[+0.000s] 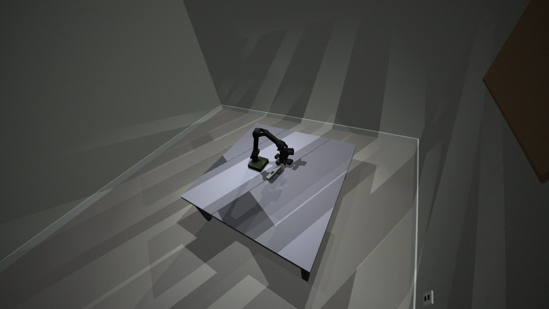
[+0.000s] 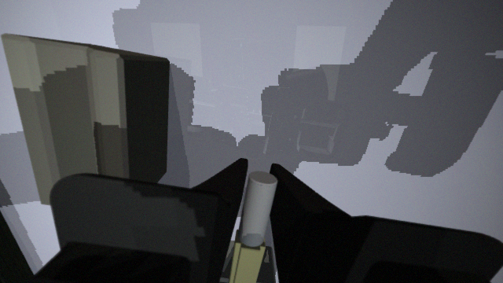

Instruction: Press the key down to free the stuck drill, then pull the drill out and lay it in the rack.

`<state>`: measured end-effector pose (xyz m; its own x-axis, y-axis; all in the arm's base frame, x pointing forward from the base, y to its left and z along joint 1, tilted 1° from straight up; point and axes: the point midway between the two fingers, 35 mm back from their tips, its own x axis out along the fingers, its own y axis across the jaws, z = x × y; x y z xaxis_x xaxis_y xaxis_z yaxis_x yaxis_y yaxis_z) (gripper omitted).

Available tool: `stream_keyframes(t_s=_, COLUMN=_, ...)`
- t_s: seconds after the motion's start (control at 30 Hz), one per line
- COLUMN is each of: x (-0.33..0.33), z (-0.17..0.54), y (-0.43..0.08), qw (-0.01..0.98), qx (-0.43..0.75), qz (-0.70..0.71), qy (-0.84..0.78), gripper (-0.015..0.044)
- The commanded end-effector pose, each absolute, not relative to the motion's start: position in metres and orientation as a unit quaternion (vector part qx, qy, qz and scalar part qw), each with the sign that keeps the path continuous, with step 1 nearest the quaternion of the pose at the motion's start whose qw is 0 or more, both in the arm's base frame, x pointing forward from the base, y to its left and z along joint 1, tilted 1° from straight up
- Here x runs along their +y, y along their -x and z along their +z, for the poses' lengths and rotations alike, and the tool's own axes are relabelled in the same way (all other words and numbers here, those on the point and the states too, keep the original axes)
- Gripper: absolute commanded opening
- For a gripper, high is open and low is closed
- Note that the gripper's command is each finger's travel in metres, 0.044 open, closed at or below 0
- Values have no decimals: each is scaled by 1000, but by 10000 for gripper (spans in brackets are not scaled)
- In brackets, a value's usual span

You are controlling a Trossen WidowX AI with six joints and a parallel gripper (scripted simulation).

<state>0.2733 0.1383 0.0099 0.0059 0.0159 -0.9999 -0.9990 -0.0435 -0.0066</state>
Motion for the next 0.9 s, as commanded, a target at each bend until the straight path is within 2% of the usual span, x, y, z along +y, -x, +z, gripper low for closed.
stream_keyframes(t_s=0.0, x=137, z=10, y=-273, qw=494, qx=483, qz=514, qy=509, gripper=157)
stream_keyframes(t_s=0.37, x=133, z=8, y=-274, qw=496, qx=482, qz=514, qy=508, gripper=440)
stream_keyframes(t_s=0.87, x=125, z=6, y=-275, qw=496, qx=482, qz=513, qy=508, gripper=440)
